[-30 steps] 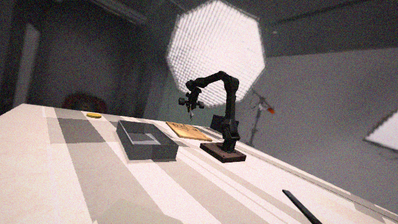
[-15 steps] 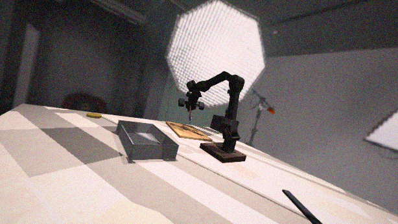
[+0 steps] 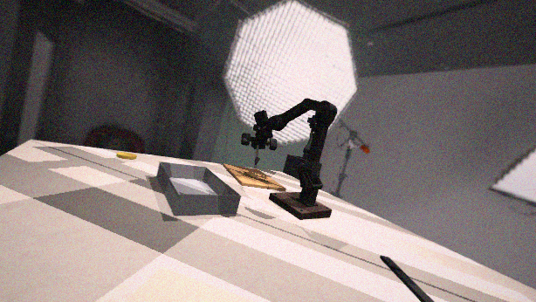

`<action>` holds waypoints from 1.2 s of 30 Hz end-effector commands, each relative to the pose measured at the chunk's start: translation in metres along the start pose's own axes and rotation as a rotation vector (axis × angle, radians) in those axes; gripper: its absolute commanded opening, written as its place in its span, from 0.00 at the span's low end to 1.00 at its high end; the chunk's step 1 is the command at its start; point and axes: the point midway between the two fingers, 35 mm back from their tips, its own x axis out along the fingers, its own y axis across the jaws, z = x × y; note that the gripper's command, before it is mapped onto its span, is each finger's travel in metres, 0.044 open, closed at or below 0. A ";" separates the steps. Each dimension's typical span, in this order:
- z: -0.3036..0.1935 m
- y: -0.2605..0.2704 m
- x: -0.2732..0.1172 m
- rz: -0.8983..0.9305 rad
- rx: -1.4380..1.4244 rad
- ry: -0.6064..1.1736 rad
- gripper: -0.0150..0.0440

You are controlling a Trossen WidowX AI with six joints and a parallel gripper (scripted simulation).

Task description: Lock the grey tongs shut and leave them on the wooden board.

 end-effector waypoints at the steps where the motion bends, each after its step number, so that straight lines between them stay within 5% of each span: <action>1: 0.002 -0.002 -0.007 -0.002 0.010 -0.062 0.00; 15: -0.010 -0.015 -0.030 -0.011 0.073 -0.236 0.00; 36: -0.010 -0.015 -0.030 -0.012 0.074 -0.238 0.00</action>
